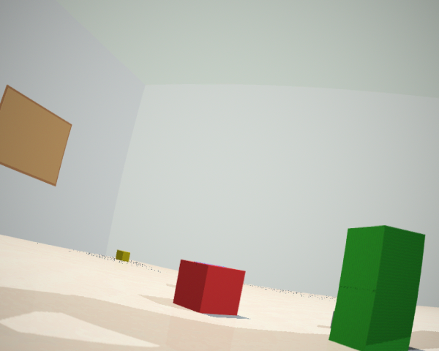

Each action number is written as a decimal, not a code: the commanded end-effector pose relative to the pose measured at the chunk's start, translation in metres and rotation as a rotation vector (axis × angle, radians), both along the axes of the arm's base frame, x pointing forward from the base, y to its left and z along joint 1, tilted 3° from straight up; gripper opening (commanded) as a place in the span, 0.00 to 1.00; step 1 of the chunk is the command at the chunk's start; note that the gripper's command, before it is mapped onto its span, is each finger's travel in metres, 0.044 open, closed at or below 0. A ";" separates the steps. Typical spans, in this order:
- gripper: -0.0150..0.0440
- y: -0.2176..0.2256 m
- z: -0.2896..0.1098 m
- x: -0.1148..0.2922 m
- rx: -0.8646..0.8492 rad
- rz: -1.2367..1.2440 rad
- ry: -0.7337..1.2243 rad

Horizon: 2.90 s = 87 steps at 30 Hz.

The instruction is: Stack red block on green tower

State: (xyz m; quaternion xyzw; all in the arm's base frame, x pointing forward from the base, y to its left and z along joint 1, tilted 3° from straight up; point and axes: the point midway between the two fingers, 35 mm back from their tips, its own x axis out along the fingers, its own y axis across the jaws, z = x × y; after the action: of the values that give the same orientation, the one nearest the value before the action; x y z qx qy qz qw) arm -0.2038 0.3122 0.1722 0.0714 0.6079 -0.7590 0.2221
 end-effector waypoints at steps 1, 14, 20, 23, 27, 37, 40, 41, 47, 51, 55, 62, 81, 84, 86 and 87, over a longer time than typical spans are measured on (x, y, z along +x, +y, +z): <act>0.98 0.000 0.000 0.001 -0.003 -0.004 -0.005; 1.00 0.027 -0.012 0.087 -0.456 -0.469 -0.285; 1.00 0.034 -0.018 0.133 -0.697 -0.733 -0.366; 1.00 0.036 -0.021 0.155 -0.823 -0.869 -0.396; 1.00 0.036 -0.025 0.186 -0.992 -1.055 -0.423; 1.00 0.025 -0.033 0.262 -1.420 -1.540 -0.405; 1.00 0.019 -0.035 0.284 -1.550 -1.688 -0.373; 1.00 0.016 -0.035 0.292 -1.592 -1.738 -0.358; 1.00 -0.003 -0.038 0.337 -1.847 -2.037 -0.235; 1.00 -0.019 -0.039 0.365 -2.014 -2.234 -0.113; 1.00 -0.037 -0.040 0.392 -2.175 -2.424 0.047; 1.00 -0.074 -0.040 0.436 -2.430 -2.732 0.444; 1.00 -0.202 -0.032 0.518 -2.543 -2.971 2.554; 1.00 -0.203 -0.032 0.519 -2.535 -2.964 2.582; 1.00 -0.203 -0.032 0.519 -2.535 -2.964 2.582; 1.00 -0.203 -0.034 0.519 -2.535 -2.964 2.582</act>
State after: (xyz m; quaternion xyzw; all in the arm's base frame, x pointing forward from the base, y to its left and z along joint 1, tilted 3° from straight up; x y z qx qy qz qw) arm 0.3138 0.1099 0.1362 0.1542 0.6694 -0.1567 0.7097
